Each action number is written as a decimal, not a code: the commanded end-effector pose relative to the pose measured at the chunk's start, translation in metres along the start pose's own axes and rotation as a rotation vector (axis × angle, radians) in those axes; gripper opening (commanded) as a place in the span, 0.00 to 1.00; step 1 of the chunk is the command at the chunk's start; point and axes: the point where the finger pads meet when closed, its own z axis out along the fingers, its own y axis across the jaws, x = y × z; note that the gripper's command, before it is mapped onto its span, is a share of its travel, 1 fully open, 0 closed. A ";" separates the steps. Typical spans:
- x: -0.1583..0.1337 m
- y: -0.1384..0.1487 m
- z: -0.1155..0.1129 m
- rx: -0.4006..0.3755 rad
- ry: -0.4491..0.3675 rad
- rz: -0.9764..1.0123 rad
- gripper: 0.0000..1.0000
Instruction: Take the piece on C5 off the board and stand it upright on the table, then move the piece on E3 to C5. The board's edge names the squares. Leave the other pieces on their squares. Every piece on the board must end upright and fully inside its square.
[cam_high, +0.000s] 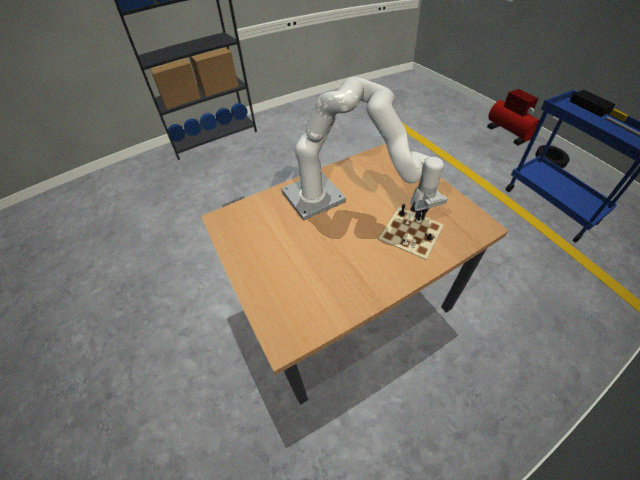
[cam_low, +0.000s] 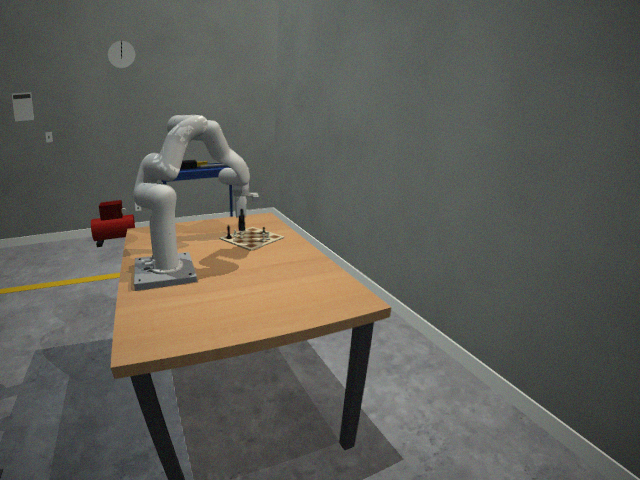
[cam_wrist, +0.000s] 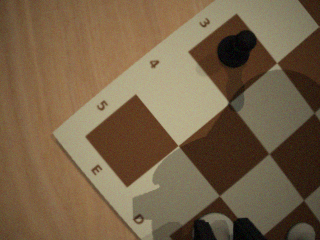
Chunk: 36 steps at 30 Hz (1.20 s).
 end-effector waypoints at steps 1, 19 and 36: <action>0.001 -0.001 -0.002 0.004 0.003 0.000 0.00; 0.001 -0.001 -0.082 0.004 0.003 0.000 0.00; 0.001 -0.001 -0.102 0.004 0.003 -0.001 0.00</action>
